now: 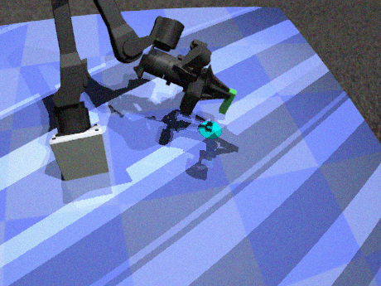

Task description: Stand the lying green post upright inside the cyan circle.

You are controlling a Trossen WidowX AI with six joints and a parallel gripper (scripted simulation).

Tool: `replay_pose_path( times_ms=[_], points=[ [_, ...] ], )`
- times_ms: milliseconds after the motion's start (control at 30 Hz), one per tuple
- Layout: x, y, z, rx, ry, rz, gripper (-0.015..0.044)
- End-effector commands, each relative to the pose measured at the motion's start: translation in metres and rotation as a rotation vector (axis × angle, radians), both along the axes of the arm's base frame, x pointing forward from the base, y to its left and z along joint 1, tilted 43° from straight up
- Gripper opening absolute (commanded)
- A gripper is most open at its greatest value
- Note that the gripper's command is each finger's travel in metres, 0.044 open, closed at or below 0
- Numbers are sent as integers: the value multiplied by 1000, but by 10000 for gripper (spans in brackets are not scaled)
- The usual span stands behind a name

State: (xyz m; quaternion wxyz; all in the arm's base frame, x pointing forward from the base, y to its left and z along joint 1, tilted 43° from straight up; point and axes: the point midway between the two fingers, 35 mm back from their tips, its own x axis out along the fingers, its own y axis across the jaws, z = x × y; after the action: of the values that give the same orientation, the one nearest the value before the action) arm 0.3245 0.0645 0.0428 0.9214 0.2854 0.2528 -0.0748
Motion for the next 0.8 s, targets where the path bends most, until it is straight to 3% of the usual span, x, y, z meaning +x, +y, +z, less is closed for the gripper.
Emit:
replay_pose_path(
  times_ms=[0,767],
  points=[
    [-5,-1,3,17,-28,-18,22],
    [-22,-6,20,97,-166,-90,22]
  ],
)
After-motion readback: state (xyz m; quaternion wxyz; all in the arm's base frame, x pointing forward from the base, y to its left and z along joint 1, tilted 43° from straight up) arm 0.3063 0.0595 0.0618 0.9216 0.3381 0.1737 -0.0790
